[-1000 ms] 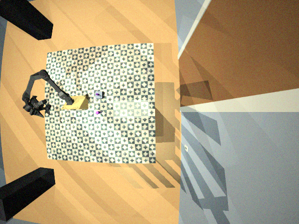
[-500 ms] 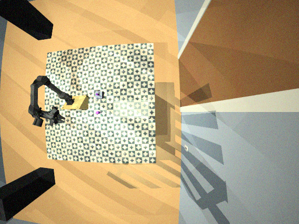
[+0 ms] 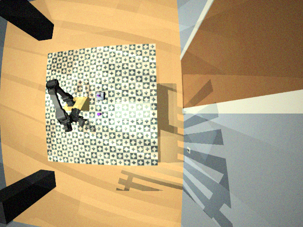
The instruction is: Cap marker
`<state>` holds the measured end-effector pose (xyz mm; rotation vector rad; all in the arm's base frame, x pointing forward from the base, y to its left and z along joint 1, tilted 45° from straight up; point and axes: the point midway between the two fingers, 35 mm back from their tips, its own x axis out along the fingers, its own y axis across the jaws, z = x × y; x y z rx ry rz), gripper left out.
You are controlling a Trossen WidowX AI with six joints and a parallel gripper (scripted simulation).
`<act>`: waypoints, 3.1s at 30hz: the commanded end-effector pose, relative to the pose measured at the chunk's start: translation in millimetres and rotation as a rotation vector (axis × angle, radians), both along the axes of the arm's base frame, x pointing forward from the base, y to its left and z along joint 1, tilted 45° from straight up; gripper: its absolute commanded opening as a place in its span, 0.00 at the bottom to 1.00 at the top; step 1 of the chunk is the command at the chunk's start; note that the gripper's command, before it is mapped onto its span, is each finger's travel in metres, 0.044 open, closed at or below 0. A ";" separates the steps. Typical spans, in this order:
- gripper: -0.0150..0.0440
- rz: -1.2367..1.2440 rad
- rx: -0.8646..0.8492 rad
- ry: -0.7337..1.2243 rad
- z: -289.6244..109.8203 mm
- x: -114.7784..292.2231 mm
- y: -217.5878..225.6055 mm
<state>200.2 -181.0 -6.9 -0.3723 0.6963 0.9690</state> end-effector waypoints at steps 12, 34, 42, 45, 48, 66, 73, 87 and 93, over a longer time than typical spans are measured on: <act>0.67 0.384 0.009 0.184 -42.4 66.2 95.7; 0.67 0.384 0.010 0.183 -79.5 64.7 135.6; 0.67 0.383 0.010 0.183 -89.0 65.0 144.5; 0.67 0.383 0.010 0.183 -92.5 64.9 147.9; 0.67 0.383 0.010 0.183 -96.0 64.8 151.3; 0.67 0.384 0.013 0.183 -113.8 62.8 170.2; 0.51 0.384 0.013 0.183 -113.9 62.6 170.1; 0.25 0.383 0.011 0.183 -106.7 63.8 161.9; 0.25 0.383 0.010 0.183 -93.6 65.0 148.0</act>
